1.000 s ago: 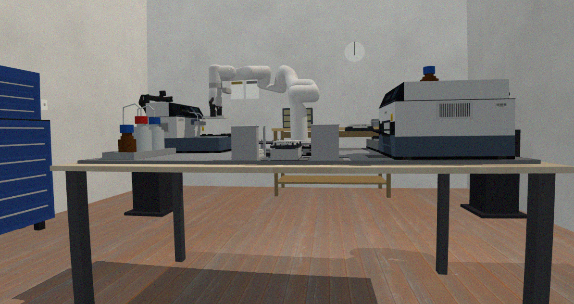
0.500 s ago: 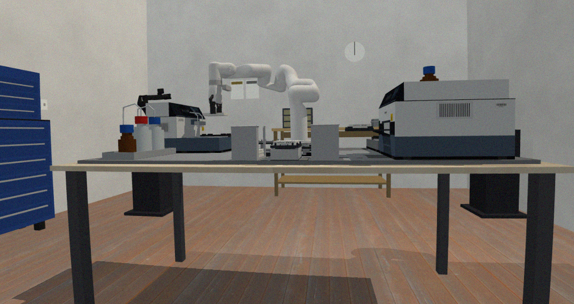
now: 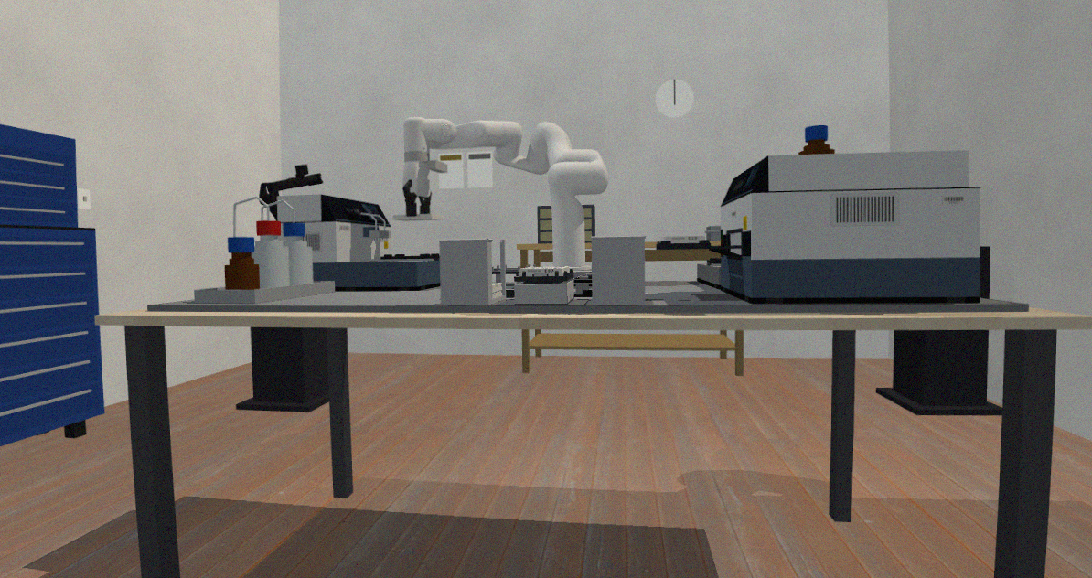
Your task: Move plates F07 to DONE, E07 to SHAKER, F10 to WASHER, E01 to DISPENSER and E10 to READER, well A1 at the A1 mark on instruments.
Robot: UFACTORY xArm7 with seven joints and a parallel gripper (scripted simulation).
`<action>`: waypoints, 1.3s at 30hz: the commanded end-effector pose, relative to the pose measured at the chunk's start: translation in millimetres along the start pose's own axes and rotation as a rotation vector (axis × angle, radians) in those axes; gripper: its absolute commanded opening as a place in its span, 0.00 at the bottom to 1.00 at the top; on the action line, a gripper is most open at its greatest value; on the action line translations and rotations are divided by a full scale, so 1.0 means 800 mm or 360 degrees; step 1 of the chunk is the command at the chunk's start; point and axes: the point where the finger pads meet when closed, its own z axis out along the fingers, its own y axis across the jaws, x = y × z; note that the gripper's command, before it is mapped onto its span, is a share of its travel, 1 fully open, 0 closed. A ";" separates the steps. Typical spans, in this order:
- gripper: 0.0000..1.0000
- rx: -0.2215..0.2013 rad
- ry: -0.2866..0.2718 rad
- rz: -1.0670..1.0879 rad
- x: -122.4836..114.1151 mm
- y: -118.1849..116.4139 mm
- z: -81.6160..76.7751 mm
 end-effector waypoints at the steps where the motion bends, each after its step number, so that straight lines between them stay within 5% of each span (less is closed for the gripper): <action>1: 0.00 -0.0005 -0.0011 0.0058 0.011 0.000 -0.003; 39: 0.00 -0.0006 -0.0009 0.0594 0.153 -0.003 -0.002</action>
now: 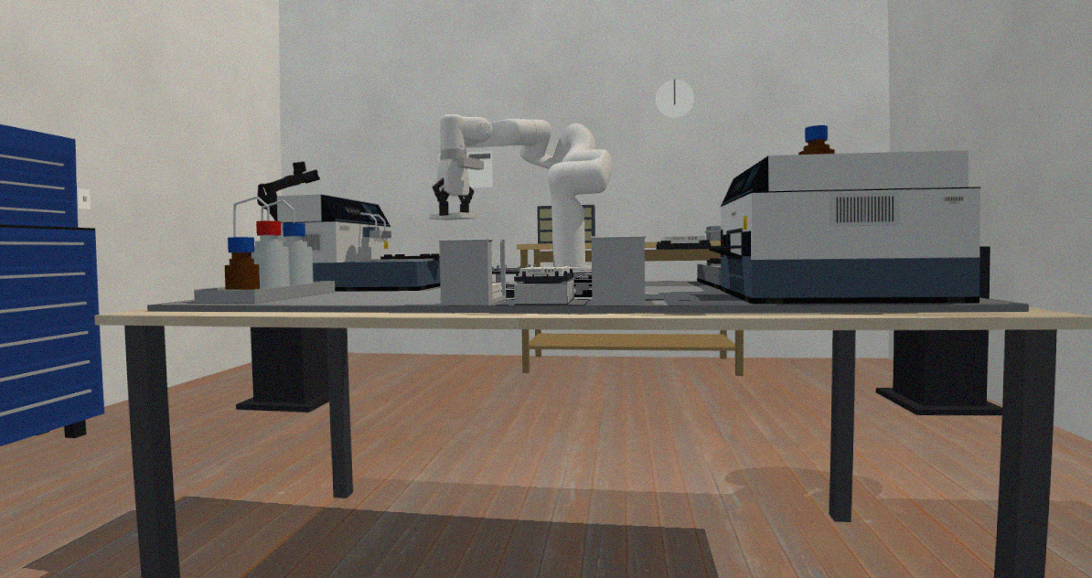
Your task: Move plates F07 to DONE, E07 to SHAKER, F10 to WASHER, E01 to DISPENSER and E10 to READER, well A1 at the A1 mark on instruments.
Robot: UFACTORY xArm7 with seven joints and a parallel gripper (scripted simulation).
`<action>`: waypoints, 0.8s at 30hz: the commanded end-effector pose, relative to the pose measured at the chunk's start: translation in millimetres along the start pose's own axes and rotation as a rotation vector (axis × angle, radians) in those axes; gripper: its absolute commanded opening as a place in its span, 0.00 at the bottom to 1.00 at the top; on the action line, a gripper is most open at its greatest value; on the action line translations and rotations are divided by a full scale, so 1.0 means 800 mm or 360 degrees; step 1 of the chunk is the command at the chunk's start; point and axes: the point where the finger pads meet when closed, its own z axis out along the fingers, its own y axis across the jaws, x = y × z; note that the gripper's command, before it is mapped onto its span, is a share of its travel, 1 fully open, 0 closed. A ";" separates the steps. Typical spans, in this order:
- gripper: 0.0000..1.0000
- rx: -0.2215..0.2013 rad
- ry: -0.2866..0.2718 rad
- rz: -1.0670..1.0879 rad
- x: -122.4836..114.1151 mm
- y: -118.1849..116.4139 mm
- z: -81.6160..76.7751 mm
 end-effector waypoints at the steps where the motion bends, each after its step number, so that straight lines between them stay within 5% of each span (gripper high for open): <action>1: 0.00 -0.0006 -0.0007 0.0058 0.011 -0.003 -0.002; 11: 0.00 -0.0006 -0.0006 0.0150 0.043 -0.012 -0.002; 24: 0.00 -0.0007 -0.0005 0.0354 0.078 0.018 -0.002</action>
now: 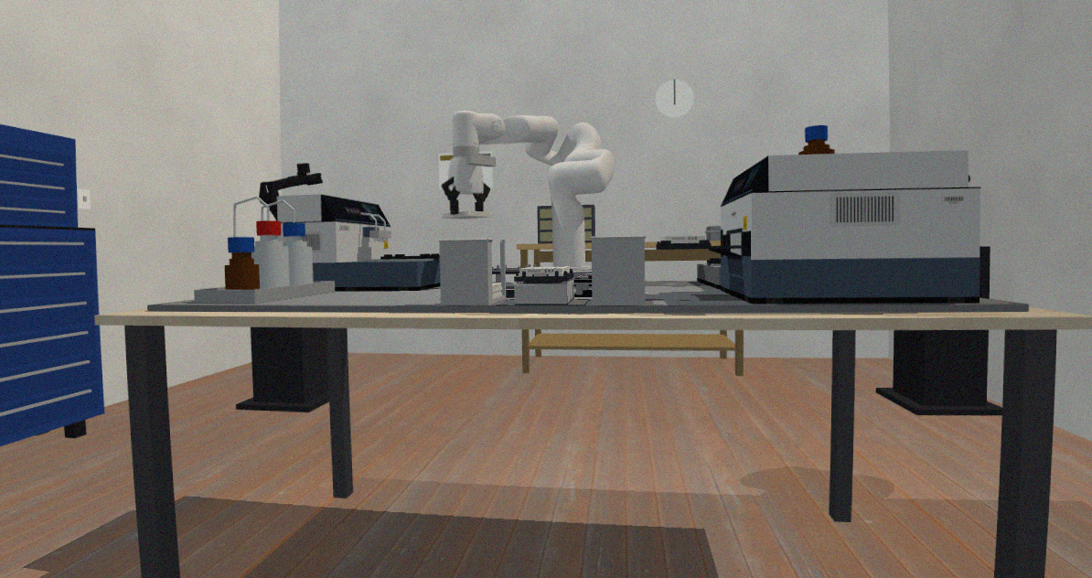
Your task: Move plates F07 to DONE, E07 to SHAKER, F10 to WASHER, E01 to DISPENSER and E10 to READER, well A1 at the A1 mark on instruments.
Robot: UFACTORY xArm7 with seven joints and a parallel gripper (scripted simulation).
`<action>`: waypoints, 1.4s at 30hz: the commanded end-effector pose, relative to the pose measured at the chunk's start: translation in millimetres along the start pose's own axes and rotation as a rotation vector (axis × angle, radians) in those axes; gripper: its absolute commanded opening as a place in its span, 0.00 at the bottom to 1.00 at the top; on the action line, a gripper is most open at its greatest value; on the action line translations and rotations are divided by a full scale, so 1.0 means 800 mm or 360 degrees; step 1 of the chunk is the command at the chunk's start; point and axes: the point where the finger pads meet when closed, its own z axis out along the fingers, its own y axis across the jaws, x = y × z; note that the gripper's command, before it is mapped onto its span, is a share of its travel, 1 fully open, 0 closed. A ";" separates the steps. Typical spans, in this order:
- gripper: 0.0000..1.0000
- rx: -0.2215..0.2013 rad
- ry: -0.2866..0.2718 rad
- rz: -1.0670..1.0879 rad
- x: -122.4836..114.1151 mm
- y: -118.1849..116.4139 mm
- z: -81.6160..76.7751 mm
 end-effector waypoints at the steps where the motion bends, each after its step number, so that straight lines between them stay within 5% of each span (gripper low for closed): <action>1: 0.00 -0.0005 -0.0004 0.0057 0.011 0.008 -0.002; 42: 0.00 -0.0007 -0.0001 0.0648 0.145 0.084 -0.002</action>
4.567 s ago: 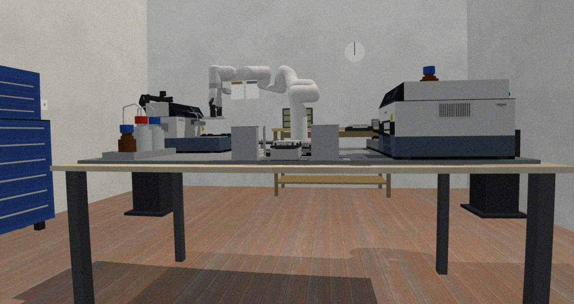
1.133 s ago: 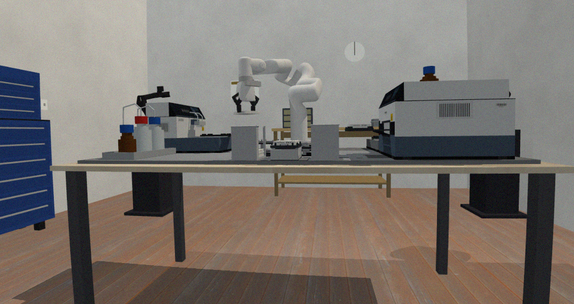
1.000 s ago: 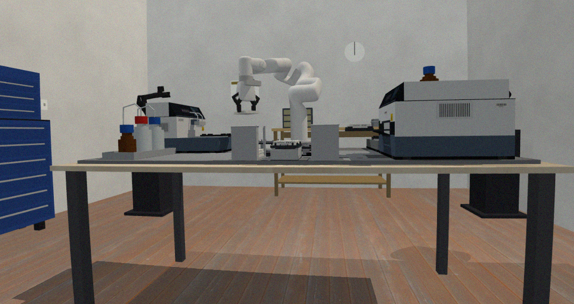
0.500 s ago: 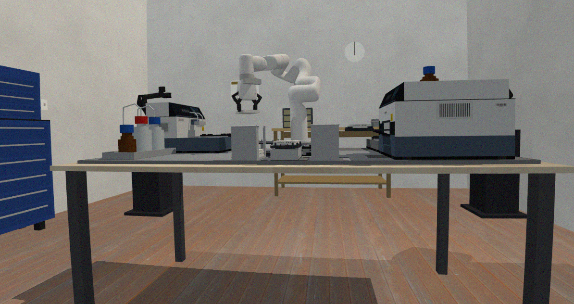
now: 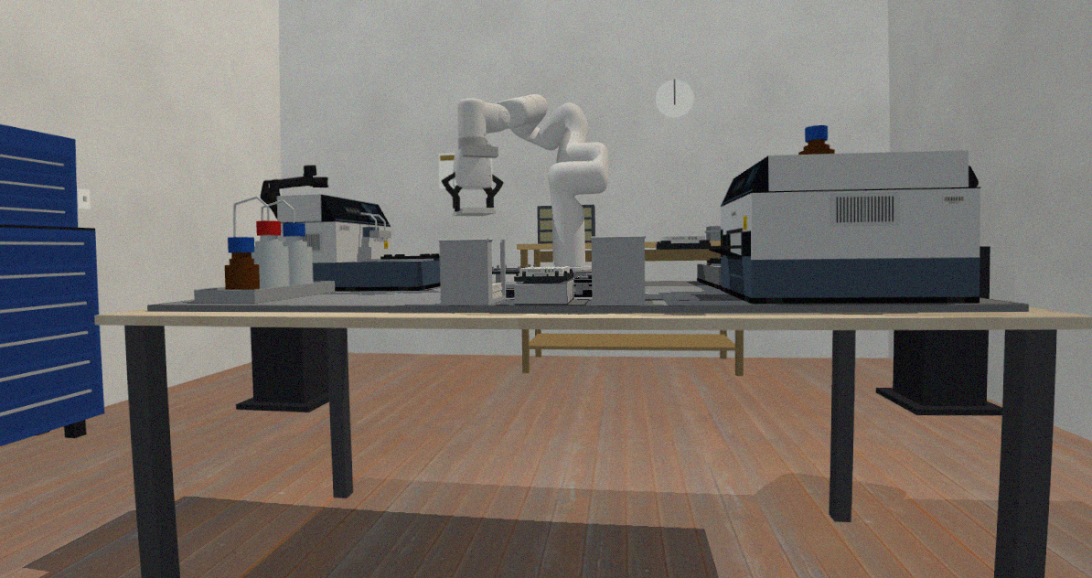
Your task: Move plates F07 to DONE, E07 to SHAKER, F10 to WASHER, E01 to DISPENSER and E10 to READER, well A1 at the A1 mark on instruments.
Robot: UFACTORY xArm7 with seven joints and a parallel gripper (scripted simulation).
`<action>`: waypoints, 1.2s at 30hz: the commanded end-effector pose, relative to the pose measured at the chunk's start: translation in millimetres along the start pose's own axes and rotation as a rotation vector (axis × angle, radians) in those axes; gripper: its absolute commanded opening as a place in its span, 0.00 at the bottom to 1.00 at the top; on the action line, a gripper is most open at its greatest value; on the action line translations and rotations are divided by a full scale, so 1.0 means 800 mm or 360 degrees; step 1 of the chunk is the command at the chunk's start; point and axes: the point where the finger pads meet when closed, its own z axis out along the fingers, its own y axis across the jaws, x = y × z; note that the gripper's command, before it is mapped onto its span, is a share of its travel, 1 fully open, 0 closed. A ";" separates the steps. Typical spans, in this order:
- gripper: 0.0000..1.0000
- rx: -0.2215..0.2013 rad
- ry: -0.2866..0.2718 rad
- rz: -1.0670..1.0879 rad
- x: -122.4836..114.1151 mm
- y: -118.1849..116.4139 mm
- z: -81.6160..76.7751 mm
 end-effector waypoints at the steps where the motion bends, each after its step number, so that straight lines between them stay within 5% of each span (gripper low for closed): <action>1: 0.00 -0.0007 0.0001 0.0059 0.013 0.003 -0.002; 36: 0.00 -0.0006 0.0004 0.0522 0.141 -0.019 -0.002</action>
